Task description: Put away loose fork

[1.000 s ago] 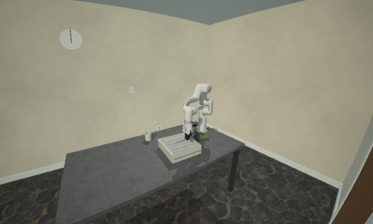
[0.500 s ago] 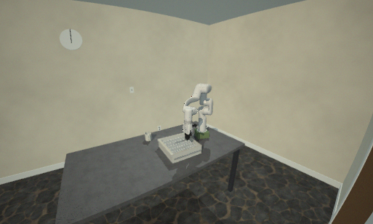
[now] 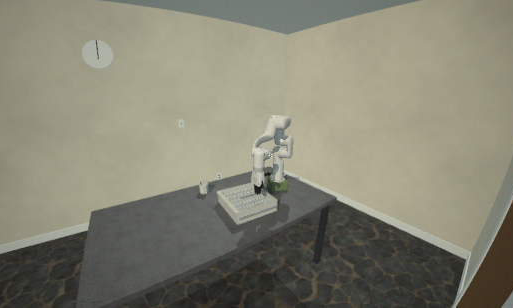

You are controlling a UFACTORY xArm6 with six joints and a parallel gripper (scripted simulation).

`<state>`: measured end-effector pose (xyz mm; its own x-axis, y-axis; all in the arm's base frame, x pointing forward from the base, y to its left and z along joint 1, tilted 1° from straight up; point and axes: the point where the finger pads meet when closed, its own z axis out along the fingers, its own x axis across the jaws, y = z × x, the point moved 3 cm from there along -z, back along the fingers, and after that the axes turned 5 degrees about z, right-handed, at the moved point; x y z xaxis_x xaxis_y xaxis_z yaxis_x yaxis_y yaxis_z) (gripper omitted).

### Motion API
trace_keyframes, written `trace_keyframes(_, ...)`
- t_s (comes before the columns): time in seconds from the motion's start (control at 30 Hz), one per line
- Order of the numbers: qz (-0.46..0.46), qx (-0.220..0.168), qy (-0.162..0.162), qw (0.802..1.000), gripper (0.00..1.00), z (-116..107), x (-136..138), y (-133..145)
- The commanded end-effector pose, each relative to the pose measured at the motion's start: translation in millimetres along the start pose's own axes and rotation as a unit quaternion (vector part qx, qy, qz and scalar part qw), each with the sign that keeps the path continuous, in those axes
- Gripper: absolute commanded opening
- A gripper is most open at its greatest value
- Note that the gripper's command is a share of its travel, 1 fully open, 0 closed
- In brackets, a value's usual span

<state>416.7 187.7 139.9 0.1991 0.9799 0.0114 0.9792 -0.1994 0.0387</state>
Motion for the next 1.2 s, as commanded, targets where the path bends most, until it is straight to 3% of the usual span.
trace_keyframes(0.0,0.000,-0.002,0.001,1.000,0.03,8,1,1)
trace_keyframes(1.17,0.000,-0.002,0.001,1.000,0.03,102,1,-3)
